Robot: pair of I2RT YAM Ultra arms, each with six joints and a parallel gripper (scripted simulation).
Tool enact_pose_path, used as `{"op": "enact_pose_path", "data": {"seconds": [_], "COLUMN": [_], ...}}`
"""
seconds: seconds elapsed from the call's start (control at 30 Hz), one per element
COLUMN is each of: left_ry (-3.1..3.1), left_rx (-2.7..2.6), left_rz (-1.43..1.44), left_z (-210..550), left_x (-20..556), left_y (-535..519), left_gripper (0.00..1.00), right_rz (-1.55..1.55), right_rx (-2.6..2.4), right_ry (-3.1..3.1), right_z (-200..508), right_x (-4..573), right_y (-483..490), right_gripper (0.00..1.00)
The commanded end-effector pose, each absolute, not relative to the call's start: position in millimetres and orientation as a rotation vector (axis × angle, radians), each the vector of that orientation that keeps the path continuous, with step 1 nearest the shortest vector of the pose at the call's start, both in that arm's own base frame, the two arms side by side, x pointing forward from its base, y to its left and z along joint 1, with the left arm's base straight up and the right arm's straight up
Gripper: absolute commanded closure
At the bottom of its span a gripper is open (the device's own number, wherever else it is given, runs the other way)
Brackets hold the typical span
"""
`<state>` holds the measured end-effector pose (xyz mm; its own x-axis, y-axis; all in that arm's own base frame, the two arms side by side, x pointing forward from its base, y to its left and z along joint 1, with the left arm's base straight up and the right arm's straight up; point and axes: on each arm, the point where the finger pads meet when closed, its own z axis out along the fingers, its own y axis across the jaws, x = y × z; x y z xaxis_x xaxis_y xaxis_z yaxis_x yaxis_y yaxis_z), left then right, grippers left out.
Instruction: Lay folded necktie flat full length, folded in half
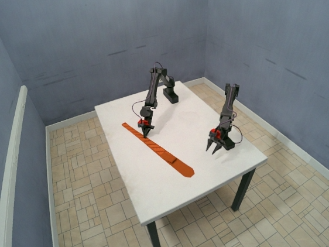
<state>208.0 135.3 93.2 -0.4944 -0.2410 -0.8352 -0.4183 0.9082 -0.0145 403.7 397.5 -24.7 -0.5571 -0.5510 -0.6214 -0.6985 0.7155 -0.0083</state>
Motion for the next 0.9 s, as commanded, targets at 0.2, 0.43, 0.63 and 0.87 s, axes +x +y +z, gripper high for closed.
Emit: {"op": "enact_pose_path", "data": {"seconds": [0.2, 0.43, 0.63, 0.87], "left_ry": [2.092, 2.092, 2.092, 2.092], "left_rx": [-0.447, -0.447, -0.447, -0.447], "left_rz": [0.248, 0.248, 0.248, 0.248], "left_z": [108.5, 108.5, 108.5, 108.5], "left_x": [213.4, 213.4, 213.4, 213.4], "left_y": [138.0, 138.0, 138.0, 138.0], "left_gripper": [0.57, 0.57, 0.57, 0.57], "right_rz": [0.34, 0.34, 0.34, 0.34], "right_rx": [-0.934, -0.934, -0.934, -0.934], "right_ry": [2.291, 2.291, 2.291, 2.291], "right_z": [-19.6, -23.8, -25.7, -25.7], "right_x": [405.9, 405.9, 405.9, 405.9], "right_y": [400.8, 400.8, 400.8, 400.8], "right_gripper": [0.96, 0.96, 0.96, 0.96]}}
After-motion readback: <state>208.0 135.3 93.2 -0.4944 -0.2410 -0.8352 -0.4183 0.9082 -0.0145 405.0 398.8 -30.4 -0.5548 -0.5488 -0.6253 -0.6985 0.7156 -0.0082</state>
